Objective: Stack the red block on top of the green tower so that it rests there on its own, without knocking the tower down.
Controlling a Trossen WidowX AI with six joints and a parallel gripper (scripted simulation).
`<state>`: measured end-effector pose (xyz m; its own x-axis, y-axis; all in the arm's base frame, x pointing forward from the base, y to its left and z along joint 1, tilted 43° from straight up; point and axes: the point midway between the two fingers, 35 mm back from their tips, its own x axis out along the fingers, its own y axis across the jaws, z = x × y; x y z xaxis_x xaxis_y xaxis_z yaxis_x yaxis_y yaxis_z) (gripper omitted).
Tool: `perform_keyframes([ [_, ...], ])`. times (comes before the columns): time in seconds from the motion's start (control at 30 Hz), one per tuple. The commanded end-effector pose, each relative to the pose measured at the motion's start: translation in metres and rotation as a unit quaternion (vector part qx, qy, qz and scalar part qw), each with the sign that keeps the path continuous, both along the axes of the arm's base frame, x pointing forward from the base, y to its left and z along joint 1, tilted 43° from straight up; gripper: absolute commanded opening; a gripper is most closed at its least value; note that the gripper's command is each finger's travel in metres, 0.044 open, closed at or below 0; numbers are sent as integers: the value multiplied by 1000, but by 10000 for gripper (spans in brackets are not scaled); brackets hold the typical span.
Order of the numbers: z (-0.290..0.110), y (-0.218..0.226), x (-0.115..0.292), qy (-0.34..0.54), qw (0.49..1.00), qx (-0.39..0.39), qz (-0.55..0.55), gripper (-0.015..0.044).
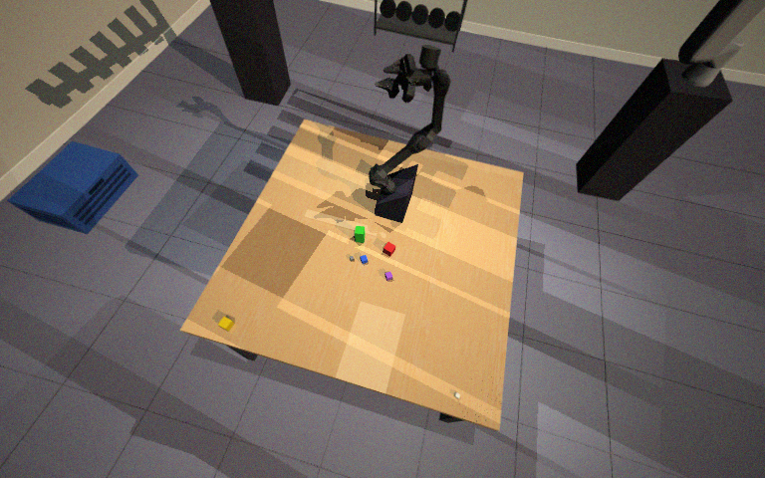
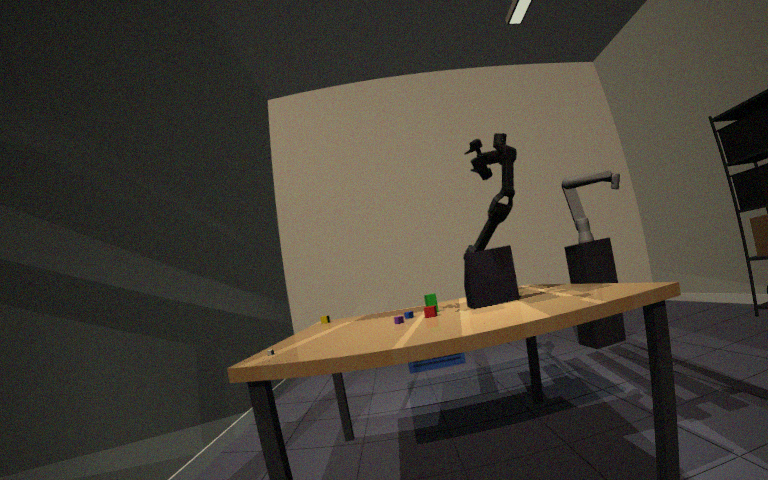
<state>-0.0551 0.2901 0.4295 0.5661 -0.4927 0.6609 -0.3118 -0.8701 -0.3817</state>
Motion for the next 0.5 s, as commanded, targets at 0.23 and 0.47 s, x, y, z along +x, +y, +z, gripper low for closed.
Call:
perform_keyframes([
  [0.23, 40, -70, 0, -25, 986, 143, 81, 440],
  [0.47, 75, -165, 16, -64, 926, 331, 170, 440],
])
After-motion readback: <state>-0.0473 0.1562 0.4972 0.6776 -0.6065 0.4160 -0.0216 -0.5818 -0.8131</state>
